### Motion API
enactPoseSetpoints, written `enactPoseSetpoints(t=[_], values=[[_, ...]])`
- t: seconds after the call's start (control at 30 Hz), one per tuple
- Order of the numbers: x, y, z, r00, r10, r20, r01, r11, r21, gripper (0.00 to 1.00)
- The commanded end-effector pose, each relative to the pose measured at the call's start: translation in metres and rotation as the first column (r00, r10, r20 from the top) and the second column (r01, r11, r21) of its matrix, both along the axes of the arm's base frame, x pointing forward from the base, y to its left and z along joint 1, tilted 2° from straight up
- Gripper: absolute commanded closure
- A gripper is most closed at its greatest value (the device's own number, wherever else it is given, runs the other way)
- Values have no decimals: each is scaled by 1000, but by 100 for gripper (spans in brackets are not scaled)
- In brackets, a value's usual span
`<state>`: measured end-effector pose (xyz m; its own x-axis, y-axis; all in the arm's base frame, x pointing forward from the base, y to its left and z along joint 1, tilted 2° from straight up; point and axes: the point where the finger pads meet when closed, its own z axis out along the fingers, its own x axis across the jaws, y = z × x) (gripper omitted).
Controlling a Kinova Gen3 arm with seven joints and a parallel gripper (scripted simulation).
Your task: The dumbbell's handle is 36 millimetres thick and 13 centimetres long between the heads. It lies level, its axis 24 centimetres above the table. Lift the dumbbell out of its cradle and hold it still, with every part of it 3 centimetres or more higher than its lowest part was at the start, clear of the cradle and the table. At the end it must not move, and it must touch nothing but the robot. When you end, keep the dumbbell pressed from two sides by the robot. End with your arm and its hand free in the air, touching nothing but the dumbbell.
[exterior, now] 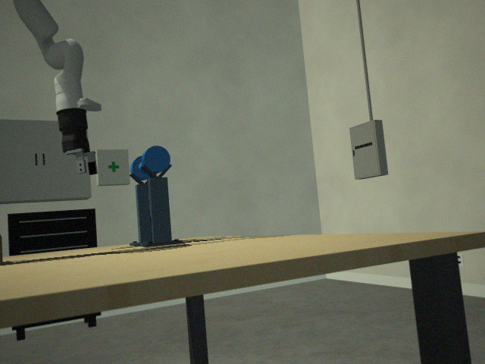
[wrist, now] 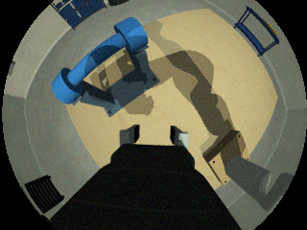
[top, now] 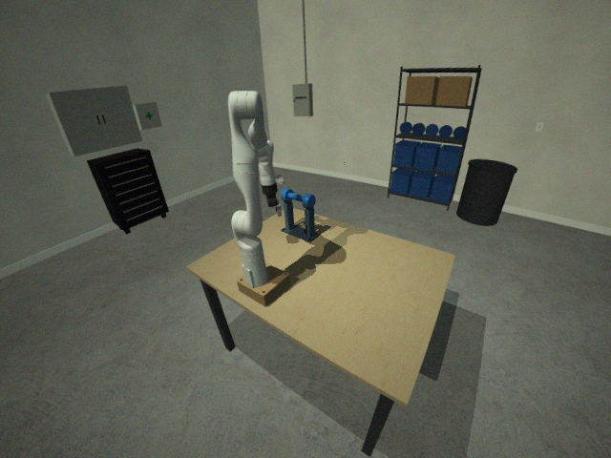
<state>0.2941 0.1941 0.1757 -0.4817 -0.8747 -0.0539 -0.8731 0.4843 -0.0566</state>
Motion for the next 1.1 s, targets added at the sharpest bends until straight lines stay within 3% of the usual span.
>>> enactPoseSetpoints(t=[0.0,0.67,0.87,1.07], values=[[2,-1,1,1000,-29,-1,29,1000,3,0],[18,-16,1,967,-254,-17,255,967,15,0],[27,-26,2,915,-403,-29,404,915,20,0],[39,-40,2,817,-575,-43,576,817,23,0]])
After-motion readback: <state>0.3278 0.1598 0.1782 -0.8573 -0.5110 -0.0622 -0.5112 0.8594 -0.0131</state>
